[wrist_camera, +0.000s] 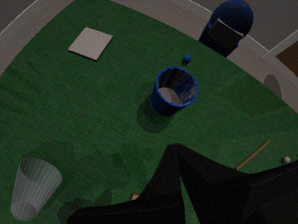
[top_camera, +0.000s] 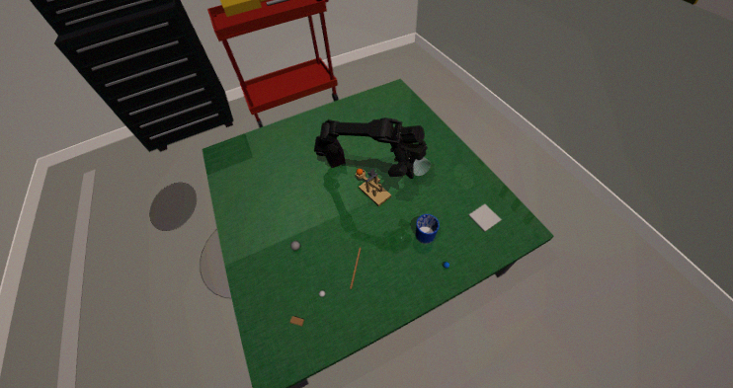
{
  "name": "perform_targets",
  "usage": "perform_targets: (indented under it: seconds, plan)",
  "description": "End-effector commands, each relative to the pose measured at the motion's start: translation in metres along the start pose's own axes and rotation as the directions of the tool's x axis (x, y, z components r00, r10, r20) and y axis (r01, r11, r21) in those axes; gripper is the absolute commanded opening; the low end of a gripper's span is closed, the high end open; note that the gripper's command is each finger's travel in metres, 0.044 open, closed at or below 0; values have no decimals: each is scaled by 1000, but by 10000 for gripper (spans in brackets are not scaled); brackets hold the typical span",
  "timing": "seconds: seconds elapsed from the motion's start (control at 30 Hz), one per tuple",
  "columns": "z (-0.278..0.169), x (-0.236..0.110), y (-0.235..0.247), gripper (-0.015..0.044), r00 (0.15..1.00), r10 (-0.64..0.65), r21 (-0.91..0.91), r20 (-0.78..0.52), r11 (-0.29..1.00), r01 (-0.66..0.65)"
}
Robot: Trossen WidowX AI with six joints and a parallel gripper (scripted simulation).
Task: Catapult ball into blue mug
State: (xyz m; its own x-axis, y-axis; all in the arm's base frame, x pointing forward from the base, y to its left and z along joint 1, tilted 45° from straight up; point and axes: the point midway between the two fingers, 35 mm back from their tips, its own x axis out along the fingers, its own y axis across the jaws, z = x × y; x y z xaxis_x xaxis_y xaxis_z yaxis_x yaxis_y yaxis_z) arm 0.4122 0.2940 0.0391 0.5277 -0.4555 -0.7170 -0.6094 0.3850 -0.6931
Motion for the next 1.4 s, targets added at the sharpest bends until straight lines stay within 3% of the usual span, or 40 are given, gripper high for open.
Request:
perform_targets:
  seconds: [0.0, 0.37, 0.77, 1.37]
  plan:
    - [-15, 1, 22, 0, 999, -5, -134, -48, 991, -2]
    - [-60, -3, 78, 0, 986, -42, -473, -161, 880, -40]
    - [-118, -10, 120, 0, 955, -138, -762, -262, 637, -117]
    - [-196, -21, 148, 0, 883, -330, -938, -333, 206, -277]
